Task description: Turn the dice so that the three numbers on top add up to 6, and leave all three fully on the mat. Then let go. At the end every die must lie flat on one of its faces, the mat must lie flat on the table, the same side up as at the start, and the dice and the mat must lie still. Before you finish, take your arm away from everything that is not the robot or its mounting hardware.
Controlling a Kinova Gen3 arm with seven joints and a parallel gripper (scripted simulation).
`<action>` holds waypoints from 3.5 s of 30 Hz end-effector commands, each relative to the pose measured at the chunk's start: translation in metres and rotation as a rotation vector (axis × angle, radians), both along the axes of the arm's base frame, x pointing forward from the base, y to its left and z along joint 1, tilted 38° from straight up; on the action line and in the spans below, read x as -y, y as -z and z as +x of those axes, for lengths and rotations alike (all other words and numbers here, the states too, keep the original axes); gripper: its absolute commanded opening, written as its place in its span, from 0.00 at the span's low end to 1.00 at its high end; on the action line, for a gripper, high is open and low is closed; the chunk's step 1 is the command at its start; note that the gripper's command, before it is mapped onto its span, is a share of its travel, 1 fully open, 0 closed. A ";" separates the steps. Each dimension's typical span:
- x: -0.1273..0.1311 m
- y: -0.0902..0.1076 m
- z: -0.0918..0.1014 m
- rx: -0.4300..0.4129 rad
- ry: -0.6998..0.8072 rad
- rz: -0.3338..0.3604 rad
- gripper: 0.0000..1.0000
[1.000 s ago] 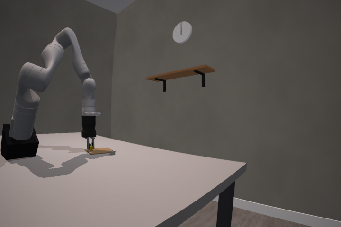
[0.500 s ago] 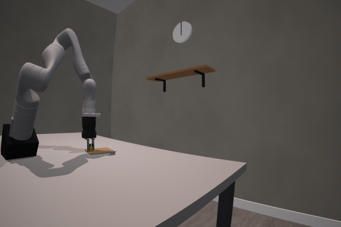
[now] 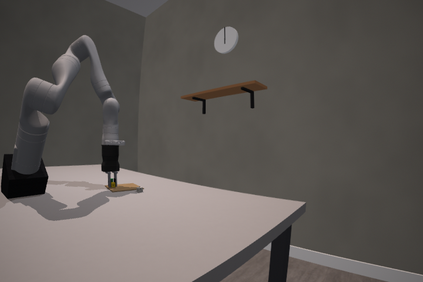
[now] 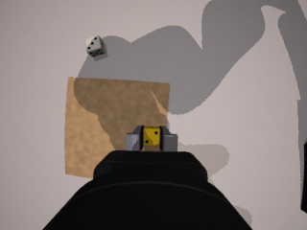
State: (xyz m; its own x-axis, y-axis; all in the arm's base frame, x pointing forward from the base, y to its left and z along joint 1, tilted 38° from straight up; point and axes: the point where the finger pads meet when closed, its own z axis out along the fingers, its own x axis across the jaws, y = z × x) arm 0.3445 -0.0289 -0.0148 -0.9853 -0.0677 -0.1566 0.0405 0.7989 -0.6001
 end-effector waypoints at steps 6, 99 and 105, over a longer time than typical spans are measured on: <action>-0.001 0.000 0.000 0.001 -0.001 0.001 0.40; 0.000 0.001 0.001 0.001 -0.001 0.001 0.70; -0.009 -0.011 -0.002 0.001 -0.001 0.001 0.70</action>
State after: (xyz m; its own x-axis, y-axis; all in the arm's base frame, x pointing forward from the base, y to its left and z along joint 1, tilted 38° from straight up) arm 0.3411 -0.0278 -0.0076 -0.9866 -0.0566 -0.1529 0.0477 0.7964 -0.6029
